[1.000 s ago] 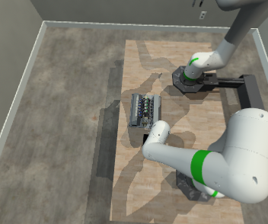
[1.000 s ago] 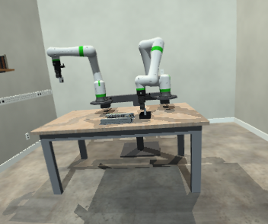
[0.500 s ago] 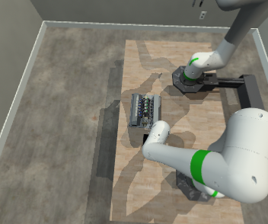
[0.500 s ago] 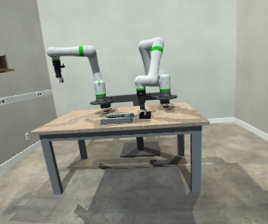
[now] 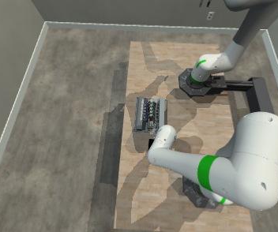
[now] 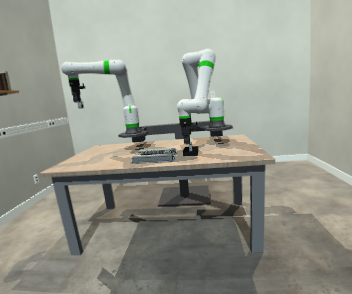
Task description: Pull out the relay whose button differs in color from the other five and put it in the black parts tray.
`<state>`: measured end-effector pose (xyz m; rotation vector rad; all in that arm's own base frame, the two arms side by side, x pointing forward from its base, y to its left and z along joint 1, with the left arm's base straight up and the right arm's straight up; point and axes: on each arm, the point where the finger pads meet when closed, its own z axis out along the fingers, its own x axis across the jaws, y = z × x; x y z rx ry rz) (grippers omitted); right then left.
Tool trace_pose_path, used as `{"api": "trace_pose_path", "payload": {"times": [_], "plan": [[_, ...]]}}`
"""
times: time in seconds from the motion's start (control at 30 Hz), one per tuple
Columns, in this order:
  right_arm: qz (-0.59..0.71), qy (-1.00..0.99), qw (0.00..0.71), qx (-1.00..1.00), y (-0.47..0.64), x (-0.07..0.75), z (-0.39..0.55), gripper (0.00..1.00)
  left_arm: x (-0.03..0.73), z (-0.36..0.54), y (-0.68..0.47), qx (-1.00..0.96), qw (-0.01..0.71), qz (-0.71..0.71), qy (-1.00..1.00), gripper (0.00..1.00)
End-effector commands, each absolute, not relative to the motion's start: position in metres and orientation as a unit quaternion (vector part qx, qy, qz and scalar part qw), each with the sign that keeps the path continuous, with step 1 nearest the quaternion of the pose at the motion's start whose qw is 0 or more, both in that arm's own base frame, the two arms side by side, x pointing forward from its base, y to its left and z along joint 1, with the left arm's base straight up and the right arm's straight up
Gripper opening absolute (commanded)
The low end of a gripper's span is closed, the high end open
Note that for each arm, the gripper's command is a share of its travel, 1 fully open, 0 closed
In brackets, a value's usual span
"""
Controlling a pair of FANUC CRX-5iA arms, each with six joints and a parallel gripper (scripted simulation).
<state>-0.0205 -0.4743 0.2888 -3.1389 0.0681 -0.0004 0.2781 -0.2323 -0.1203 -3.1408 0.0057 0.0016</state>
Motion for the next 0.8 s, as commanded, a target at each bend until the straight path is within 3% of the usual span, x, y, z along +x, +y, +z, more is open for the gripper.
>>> {"api": "trace_pose_path", "payload": {"times": [0.0,0.33,0.37,0.77], "plan": [[0.0,0.022,0.0,-1.0,-0.4745,-0.0206,0.2897,1.0,0.2786,-0.1199,-0.2327,-1.0,0.0,0.0,0.002,0.0],[0.0,0.022,0.0,-1.0,-0.4745,-0.0206,0.2897,1.0,0.2786,-0.1199,-0.2327,-1.0,0.0,0.0,0.002,0.0],[0.0,0.022,0.0,-1.0,-0.4745,-0.0206,0.2897,1.0,0.2786,-0.1199,-0.2327,-1.0,0.0,0.0,0.002,0.98],[0.0,0.022,0.0,-1.0,-0.4745,-0.0206,0.2897,1.0,0.2786,-0.1199,-0.2327,-1.0,0.0,0.0,0.002,0.98]]}}
